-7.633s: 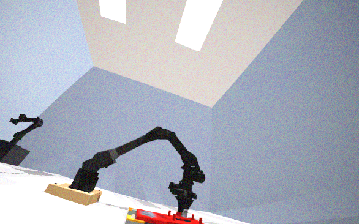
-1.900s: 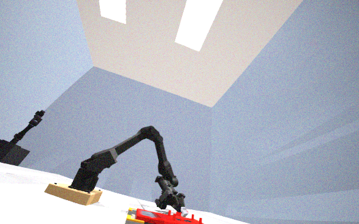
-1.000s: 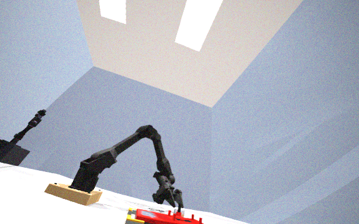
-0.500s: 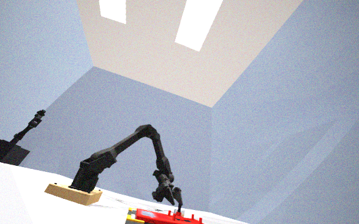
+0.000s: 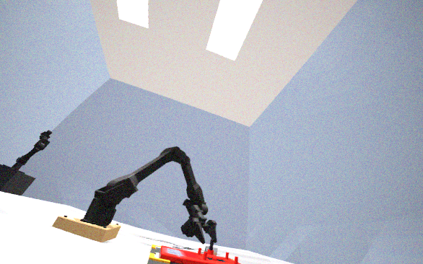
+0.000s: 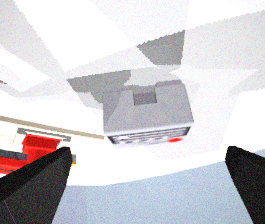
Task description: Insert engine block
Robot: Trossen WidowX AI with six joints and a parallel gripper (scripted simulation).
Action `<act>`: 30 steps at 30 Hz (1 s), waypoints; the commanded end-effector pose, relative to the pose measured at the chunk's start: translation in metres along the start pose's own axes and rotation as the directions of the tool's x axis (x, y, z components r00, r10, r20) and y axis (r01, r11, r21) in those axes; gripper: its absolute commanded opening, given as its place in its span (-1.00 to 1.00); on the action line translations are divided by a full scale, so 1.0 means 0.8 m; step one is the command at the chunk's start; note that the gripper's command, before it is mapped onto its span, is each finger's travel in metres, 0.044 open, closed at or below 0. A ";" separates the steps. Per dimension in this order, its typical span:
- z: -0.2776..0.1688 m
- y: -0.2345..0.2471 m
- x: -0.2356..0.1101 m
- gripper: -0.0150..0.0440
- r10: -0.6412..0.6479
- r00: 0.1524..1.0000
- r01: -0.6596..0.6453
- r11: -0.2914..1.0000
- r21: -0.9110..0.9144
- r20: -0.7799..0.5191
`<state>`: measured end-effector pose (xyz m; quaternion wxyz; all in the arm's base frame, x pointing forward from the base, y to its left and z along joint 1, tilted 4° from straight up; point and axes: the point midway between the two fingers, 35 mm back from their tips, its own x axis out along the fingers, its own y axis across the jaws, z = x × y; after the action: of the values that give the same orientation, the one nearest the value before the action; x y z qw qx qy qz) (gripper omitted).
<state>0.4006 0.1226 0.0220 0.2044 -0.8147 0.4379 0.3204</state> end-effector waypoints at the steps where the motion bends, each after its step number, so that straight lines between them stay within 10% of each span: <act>1: -0.002 -0.002 0.004 1.00 0.022 0.997 -0.030 0.993 0.116 0.067; 30: -0.027 -0.005 0.007 1.00 0.104 0.856 -0.477 0.540 0.694 0.507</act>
<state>0.4126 0.1092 0.0319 0.5489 -0.5097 0.5957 0.2900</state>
